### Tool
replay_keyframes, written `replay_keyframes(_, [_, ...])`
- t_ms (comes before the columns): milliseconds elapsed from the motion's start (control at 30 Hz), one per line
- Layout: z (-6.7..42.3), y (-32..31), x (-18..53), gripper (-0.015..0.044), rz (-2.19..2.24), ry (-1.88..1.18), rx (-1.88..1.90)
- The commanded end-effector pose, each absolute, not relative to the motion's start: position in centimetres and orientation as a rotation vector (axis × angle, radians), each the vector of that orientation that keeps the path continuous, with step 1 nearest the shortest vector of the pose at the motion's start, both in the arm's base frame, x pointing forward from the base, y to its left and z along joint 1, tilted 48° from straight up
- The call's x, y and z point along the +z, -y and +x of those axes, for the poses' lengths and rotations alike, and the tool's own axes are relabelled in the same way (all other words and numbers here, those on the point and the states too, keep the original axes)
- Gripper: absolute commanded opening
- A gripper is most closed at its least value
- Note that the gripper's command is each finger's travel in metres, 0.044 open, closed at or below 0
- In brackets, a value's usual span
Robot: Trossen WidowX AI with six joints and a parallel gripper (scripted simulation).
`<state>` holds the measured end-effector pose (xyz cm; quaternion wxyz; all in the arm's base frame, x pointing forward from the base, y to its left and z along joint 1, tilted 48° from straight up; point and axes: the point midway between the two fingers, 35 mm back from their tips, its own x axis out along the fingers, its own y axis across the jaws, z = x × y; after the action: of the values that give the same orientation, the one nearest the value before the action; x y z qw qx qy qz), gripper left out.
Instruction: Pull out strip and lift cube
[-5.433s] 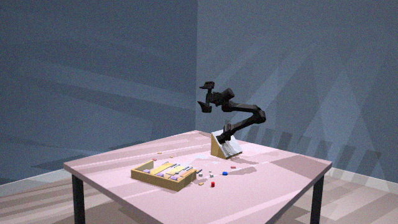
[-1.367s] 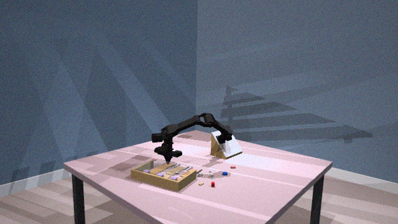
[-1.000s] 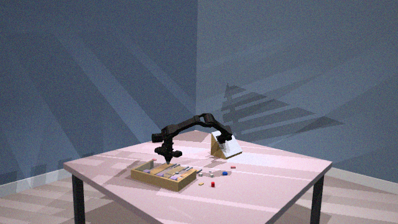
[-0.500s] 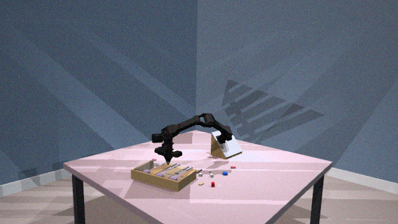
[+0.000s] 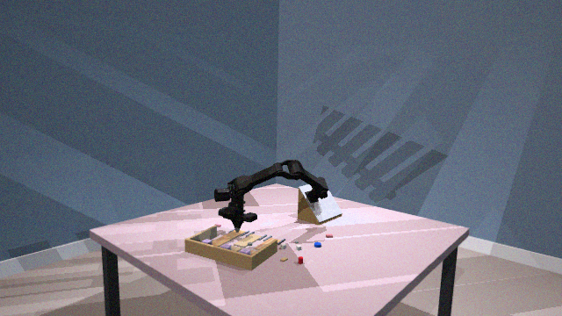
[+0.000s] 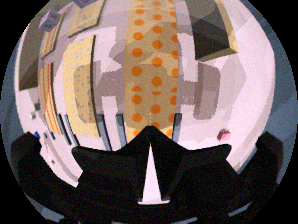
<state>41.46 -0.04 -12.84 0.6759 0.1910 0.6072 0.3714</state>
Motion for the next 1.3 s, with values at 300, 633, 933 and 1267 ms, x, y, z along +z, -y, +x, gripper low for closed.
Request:
replay_keyframes(300, [41.43,-0.22,-13.04,0.0000,0.436,-1.366,0.836])
replay_keyframes(633, [41.47,-0.29,-13.12,0.0000,0.436,-1.366,0.836])
replay_keyframes(933, [41.50,-0.35,-13.18,0.0000,0.436,-1.366,0.836])
replay_keyframes(1267, [41.53,-0.42,-13.26,0.0000,0.436,-1.366,0.836])
